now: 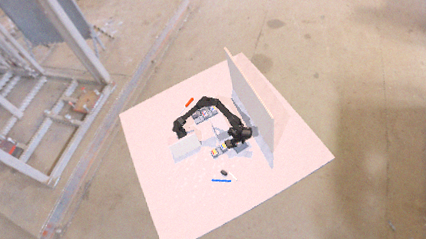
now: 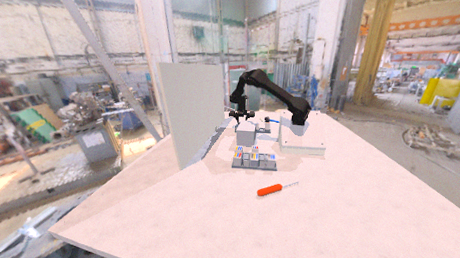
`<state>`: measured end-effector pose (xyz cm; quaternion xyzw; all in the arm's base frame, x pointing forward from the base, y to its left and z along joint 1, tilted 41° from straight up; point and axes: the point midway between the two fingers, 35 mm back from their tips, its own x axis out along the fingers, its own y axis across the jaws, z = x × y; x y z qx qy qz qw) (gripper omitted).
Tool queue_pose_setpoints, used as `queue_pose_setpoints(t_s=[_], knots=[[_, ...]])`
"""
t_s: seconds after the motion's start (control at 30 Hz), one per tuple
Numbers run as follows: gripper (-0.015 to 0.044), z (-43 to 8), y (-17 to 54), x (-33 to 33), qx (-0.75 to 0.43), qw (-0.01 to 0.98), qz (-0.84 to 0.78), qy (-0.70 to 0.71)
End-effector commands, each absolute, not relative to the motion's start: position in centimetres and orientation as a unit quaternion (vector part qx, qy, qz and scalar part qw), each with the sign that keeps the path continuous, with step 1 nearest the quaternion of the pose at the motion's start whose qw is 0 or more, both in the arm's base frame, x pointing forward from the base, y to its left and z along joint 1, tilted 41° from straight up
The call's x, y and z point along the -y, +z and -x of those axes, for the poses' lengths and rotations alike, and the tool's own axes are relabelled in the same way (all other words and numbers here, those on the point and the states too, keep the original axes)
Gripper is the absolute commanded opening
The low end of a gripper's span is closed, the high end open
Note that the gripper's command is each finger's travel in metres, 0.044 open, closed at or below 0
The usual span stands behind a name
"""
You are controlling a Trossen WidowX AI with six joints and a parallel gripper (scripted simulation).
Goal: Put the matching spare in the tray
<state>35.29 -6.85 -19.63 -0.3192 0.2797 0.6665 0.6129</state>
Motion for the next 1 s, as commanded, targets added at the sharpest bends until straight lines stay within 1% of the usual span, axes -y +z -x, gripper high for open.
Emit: queue_pose_setpoints(t_s=[0.0,0.17,0.4,0.97], knots=[[0.0315,-35.3,-19.6,6.9,-0.279,0.613,0.320,0.667],[0.0440,-35.4,-19.4,7.0,-0.280,0.613,0.320,0.666],[0.0440,-35.7,-11.6,13.6,-0.282,0.613,0.318,0.666],[0.0440,-35.8,-11.1,14.1,-0.282,0.618,0.320,0.661]])
